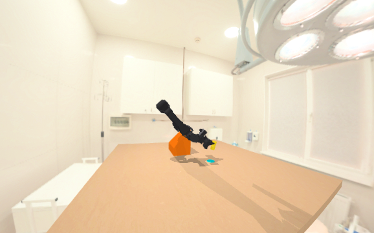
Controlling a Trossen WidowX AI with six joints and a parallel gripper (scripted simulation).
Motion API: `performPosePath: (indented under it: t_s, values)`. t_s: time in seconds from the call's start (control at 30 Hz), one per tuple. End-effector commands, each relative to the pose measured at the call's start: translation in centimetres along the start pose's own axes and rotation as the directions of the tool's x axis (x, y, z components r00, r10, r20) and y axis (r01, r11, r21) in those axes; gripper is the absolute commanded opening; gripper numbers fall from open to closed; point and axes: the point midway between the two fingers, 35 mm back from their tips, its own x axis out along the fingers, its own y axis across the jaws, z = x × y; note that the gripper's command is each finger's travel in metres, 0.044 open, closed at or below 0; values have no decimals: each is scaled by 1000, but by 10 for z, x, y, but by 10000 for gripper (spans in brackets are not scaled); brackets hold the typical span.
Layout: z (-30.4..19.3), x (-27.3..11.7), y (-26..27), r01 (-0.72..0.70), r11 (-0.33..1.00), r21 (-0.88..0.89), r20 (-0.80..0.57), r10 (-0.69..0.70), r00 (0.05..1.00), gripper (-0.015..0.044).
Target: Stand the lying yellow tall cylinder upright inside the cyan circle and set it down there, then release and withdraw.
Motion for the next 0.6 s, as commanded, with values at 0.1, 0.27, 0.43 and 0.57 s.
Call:
performPosePath:
  t_s: [0.1,0.27,0.43,0.57]
  values:
    - [3,-7,0,32,999,-32,51,-30,998,105]
    - [5,-10,0,53,997,-50,81,-49,996,105]
    - [6,-14,0,76,995,-68,110,-68,992,105]
    - [7,-17,-1,95,992,-83,133,-83,988,105]
